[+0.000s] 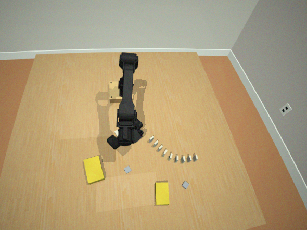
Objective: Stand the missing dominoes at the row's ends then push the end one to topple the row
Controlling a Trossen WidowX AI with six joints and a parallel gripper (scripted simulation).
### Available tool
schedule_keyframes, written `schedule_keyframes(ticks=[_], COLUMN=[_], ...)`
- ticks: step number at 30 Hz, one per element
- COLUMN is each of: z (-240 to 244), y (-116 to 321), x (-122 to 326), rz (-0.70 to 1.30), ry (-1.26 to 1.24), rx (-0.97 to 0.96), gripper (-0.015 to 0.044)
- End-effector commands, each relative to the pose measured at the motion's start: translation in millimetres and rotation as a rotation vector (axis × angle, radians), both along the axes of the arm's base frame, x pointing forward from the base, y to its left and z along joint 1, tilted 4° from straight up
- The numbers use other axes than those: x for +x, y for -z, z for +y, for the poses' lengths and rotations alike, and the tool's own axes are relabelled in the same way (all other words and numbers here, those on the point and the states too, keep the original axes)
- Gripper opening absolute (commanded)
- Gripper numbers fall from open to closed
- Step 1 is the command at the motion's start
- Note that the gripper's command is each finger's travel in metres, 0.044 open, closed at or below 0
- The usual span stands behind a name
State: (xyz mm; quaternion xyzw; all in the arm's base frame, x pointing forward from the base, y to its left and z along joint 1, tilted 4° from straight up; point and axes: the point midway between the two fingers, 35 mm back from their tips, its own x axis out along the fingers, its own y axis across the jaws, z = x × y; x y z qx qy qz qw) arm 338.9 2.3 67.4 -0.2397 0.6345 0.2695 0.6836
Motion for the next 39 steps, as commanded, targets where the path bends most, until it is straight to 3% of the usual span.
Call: schedule_keyframes(ticks=[1, 22, 34, 39], z=[2.7, 7.5, 7.5, 7.5], y=[38.2, 66.0, 66.0, 66.0], x=[-4.6, -6.8, -6.8, -6.8], rz=[0.028, 0.029, 0.029, 0.029], ry=[-0.003, -0.003, -0.003, -0.003], rx=[0.004, 0.004, 0.004, 0.004], gripper=[0.044, 0.044, 0.0125, 0.0107])
